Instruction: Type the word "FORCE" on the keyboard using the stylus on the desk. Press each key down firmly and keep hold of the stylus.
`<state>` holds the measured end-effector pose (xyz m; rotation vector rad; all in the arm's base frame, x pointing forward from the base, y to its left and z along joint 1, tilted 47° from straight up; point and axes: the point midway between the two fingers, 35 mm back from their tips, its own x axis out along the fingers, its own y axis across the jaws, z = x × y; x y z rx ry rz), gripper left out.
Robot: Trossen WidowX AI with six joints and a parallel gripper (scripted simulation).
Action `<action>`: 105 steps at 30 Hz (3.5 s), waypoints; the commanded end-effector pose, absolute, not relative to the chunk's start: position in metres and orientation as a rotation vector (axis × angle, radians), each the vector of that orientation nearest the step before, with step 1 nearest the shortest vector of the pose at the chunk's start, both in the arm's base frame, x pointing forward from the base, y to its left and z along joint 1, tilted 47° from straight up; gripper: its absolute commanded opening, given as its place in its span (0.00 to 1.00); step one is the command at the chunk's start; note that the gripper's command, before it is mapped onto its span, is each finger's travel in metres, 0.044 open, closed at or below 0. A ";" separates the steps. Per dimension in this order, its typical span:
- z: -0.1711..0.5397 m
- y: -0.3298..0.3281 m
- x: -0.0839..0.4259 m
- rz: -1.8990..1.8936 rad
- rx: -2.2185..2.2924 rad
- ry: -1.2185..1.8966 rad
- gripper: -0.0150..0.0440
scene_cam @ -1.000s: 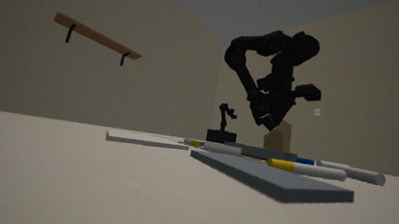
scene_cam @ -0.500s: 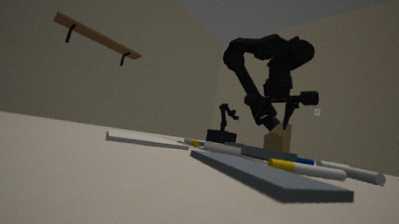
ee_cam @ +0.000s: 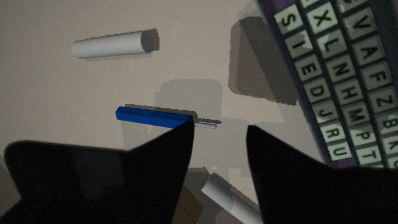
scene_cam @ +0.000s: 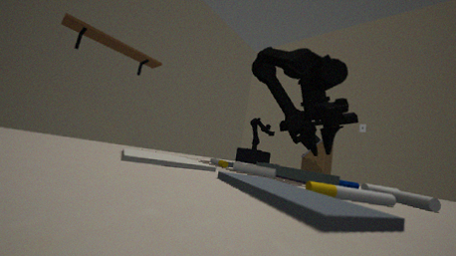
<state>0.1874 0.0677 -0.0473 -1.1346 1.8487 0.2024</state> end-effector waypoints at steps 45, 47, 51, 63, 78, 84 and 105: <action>-0.064 0.053 0.123 2.231 -1.454 1.274 0.51; -0.065 0.052 0.124 2.231 -1.454 1.274 0.51; -0.068 0.050 0.124 2.231 -1.454 1.275 0.51; -0.073 0.044 0.125 2.231 -1.454 1.275 0.51; -0.079 0.037 0.126 2.231 -1.454 1.276 0.51; -0.082 0.033 0.126 2.231 -1.454 1.276 0.51; -0.092 0.022 0.127 2.231 -1.454 1.277 0.51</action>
